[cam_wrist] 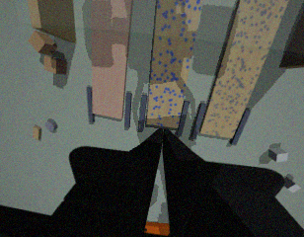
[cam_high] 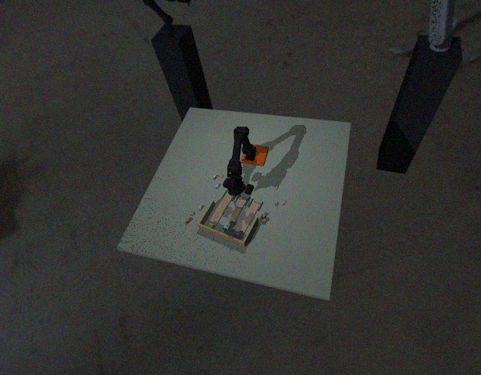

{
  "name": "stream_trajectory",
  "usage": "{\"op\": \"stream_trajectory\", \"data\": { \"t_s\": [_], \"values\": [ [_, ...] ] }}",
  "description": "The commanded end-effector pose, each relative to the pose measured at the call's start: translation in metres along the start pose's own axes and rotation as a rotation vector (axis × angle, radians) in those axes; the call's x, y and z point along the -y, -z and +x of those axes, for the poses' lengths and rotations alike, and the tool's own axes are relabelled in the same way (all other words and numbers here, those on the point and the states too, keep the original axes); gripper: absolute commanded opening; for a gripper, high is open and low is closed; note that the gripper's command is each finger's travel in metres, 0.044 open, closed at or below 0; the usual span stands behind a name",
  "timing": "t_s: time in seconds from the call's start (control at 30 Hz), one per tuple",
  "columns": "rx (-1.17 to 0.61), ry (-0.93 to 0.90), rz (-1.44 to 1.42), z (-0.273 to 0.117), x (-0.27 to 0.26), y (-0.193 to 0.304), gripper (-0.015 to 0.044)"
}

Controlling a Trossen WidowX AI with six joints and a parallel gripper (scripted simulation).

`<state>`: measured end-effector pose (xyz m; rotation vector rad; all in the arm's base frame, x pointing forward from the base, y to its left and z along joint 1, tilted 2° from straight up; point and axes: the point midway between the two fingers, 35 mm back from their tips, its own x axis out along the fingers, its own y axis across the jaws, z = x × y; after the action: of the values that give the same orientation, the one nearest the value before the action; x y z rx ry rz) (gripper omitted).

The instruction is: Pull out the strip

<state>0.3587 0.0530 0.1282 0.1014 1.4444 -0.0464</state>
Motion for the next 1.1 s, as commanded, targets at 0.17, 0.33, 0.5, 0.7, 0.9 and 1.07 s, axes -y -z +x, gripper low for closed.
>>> {"op": "stream_trajectory", "data": {
  "t_s": [0.17, 0.33, 0.5, 0.7, 0.9, 1.07],
  "values": [
    [-0.060, 0.019, 0.013, 0.012, -0.002, 0.000, 0.0000],
    [-0.060, 0.019, 0.013, 0.020, -0.002, 0.000, 0.0000],
    [-0.060, 0.019, 0.013, 0.029, -0.001, 0.000, 0.0000],
    [-0.060, 0.019, 0.013, 0.038, -0.001, 0.000, 0.0000],
    [-0.060, 0.019, 0.013, 0.048, -0.001, 0.000, 0.0000],
    [-0.060, 0.019, 0.013, 0.057, 0.000, 0.000, 0.0000]
  ]
}}
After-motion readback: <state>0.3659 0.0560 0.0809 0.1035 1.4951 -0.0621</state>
